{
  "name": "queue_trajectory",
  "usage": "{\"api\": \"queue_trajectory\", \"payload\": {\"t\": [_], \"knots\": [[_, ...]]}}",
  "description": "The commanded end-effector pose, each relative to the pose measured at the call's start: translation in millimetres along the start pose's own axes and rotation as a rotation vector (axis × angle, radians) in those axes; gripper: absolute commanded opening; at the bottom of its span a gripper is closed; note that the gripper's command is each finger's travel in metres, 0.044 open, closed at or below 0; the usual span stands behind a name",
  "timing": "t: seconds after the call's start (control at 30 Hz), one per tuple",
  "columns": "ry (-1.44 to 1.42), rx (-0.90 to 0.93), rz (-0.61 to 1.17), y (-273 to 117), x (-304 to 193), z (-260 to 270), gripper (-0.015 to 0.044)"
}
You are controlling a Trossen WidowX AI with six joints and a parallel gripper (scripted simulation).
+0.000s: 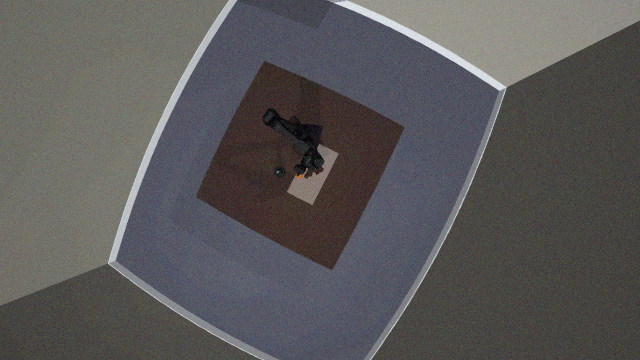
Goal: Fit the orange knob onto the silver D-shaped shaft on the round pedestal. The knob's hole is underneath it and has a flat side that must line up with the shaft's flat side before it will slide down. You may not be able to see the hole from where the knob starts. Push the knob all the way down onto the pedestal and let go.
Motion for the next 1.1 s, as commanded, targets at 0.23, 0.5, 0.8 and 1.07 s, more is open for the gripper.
{"api": "queue_trajectory", "payload": {"t": [0.23, 0.5, 0.8, 1.07], "knots": [[-0.003, 0.187, -0.01, 16, -1, -2, 0.0], [-0.001, 0.422, -0.018, 36, -2, -7, 0.0], [0.001, 0.65, -0.027, 61, -3, -11, 0.0], [0.003, 0.857, -0.036, 87, -3, -12, 0.0]]}}
Point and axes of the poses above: the point midway between the two fingers, 35 mm back from their tips, its own y axis out along the fingers, its own z axis across the jaws, x = y × z, the point moved 8 cm from there along -y, back along the fingers, and after that the axes turned 3 degrees about -y, right-handed, at the moved point
